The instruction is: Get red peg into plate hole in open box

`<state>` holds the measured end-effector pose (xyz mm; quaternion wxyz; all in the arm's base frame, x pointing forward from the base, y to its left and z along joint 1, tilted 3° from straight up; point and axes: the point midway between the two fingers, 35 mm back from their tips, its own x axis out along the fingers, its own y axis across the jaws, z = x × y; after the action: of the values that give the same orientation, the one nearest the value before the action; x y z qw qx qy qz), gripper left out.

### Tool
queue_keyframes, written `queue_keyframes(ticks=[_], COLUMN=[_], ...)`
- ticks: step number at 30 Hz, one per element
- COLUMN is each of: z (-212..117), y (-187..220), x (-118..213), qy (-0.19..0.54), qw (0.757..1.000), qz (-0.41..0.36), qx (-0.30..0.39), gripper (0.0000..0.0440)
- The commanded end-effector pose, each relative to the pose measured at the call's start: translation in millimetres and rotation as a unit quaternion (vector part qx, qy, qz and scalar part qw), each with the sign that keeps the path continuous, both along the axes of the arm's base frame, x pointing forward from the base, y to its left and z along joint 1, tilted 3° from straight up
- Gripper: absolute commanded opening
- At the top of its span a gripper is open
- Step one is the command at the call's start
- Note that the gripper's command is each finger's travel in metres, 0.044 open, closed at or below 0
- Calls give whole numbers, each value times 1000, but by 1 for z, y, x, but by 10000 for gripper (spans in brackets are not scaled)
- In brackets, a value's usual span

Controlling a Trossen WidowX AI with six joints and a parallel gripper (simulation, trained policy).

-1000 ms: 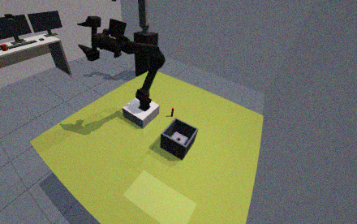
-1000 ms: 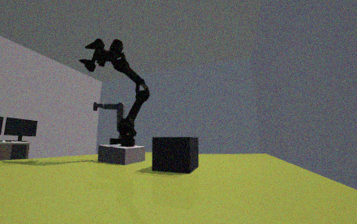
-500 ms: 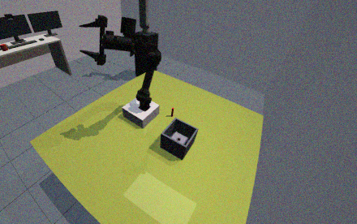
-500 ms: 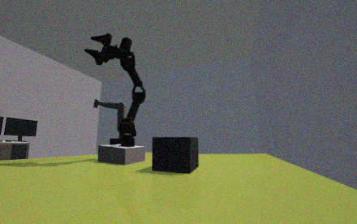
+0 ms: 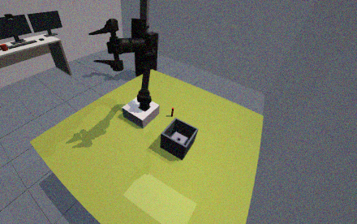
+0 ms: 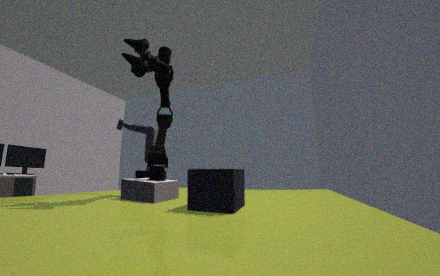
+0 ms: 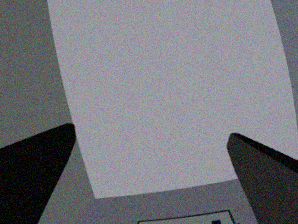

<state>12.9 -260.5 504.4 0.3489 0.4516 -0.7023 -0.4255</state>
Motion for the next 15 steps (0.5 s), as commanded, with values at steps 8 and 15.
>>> queue_keyframes(ticks=[8,15], z=[-10,-21], y=[10,24], x=[69,111], qy=[-54,-85], qw=[985,961], qz=[166,262], qx=[11,33], gripper=[440,440])
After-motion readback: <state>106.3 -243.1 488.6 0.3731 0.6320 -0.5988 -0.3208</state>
